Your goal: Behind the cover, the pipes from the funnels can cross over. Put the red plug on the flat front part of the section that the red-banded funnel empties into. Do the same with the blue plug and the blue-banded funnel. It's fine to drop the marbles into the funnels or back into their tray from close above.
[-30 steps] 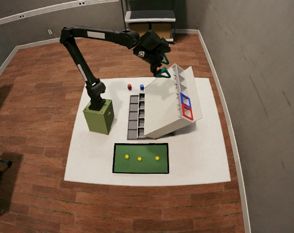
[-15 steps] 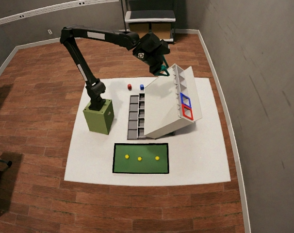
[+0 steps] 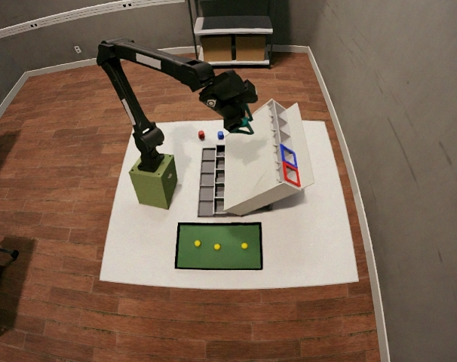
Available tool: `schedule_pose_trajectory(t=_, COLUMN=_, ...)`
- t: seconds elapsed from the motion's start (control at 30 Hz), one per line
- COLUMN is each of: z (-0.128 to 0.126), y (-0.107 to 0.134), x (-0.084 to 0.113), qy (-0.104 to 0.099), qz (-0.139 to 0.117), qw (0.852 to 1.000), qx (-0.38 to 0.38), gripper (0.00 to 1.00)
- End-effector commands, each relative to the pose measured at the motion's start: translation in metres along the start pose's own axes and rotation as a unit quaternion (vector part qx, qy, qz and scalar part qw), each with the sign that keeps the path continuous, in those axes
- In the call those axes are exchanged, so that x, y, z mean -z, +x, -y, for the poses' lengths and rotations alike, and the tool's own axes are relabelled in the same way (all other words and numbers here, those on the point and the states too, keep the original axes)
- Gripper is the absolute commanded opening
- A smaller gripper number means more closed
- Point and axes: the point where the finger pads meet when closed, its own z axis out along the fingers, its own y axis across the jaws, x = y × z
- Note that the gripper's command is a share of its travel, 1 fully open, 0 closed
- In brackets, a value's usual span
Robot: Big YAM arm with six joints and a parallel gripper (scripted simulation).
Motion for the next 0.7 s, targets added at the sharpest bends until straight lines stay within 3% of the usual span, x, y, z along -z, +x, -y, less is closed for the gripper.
schedule_pose_trajectory(t=0.0, z=0.024, y=0.020, x=-0.005, qy=0.004, qz=-0.026, qw=1.000, qx=0.008, gripper=0.56)
schedule_pose_trajectory(t=0.17, z=0.053, y=0.057, x=-0.011, qy=0.004, qz=-0.063, qw=0.998, qx=0.007, gripper=0.56)
schedule_pose_trajectory(t=0.23, z=0.053, y=0.057, x=-0.011, qy=0.004, qz=-0.063, qw=0.998, qx=0.007, gripper=0.56)
schedule_pose_trajectory(t=0.27, z=0.060, y=0.033, x=-0.002, qy=0.013, qz=-0.049, qw=0.998, qx=0.026, gripper=0.56)
schedule_pose_trajectory(t=0.33, z=0.073, y=0.082, x=-0.016, qy=0.005, qz=-0.090, qw=0.996, qx=0.007, gripper=0.56)
schedule_pose_trajectory(t=0.57, z=0.125, y=0.149, x=-0.028, qy=0.004, qz=-0.157, qw=0.988, qx=0.006, gripper=0.56)
schedule_pose_trajectory(t=0.6, z=0.138, y=0.138, x=-0.026, qy=0.012, qz=-0.154, qw=0.988, qx=0.018, gripper=0.56)
schedule_pose_trajectory(t=0.67, z=0.150, y=0.167, x=-0.032, qy=0.009, qz=-0.177, qw=0.984, qx=0.013, gripper=0.56)
